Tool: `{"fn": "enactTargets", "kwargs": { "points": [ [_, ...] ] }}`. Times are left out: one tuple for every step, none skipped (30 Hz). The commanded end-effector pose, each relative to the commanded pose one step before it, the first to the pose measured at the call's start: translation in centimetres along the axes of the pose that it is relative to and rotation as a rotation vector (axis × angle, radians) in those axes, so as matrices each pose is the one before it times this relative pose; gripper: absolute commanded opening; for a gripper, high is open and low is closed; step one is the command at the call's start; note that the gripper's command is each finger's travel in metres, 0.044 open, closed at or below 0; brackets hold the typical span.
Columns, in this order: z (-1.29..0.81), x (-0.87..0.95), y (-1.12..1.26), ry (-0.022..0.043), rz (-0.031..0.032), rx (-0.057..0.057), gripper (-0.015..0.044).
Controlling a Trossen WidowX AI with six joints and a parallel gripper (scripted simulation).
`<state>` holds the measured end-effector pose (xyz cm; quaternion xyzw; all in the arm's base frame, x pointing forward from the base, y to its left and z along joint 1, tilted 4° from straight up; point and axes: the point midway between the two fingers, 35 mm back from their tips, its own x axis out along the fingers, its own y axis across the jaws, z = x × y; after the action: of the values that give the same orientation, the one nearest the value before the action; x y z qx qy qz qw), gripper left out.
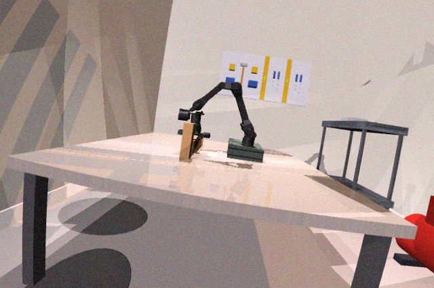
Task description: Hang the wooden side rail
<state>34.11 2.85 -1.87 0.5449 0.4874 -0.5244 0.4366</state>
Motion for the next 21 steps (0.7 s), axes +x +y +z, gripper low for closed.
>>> {"fn": "enactTargets", "kwargs": {
  "points": [
    [-0.065,-0.849,0.52,0.00034,0.02417,0.0041,0.0],
    [0.0,-0.017,0.0,0.0,0.0,0.0,0.0],
    [0.0,-0.017,0.0,0.0,0.0,0.0,0.0],
    [0.0,-0.017,0.0,0.0,0.0,0.0,0.0],
    [0.0,-0.017,0.0,0.0,0.0,0.0,0.0],
    [0.0,-0.017,0.0,0.0,0.0,0.0,0.0],
    [0.0,-0.017,0.0,0.0,0.0,0.0,0.0],
    [0.0,-0.017,0.0,0.0,0.0,0.0,0.0],
    [0.0,-0.017,0.0,0.0,0.0,0.0,0.0],
    [0.0,-0.017,0.0,0.0,0.0,0.0,0.0],
    [0.0,-0.017,0.0,0.0,0.0,0.0,0.0],
    [0.0,-0.017,0.0,0.0,0.0,0.0,0.0],
    [0.0,-0.017,0.0,0.0,0.0,0.0,0.0],
    [0.0,-0.017,0.0,0.0,0.0,0.0,0.0],
    [0.0,-0.017,0.0,0.0,0.0,0.0,0.0],
    [0.0,-0.017,0.0,0.0,0.0,0.0,0.0],
    [0.0,-0.017,0.0,0.0,0.0,0.0,0.0],
    [0.0,-0.017,0.0,0.0,0.0,0.0,0.0],
    [0.0,-0.017,0.0,0.0,0.0,0.0,0.0],
    [0.0,-0.017,0.0,0.0,0.0,0.0,0.0],
    [0.0,-0.017,0.0,0.0,0.0,0.0,0.0]
  ]
}}
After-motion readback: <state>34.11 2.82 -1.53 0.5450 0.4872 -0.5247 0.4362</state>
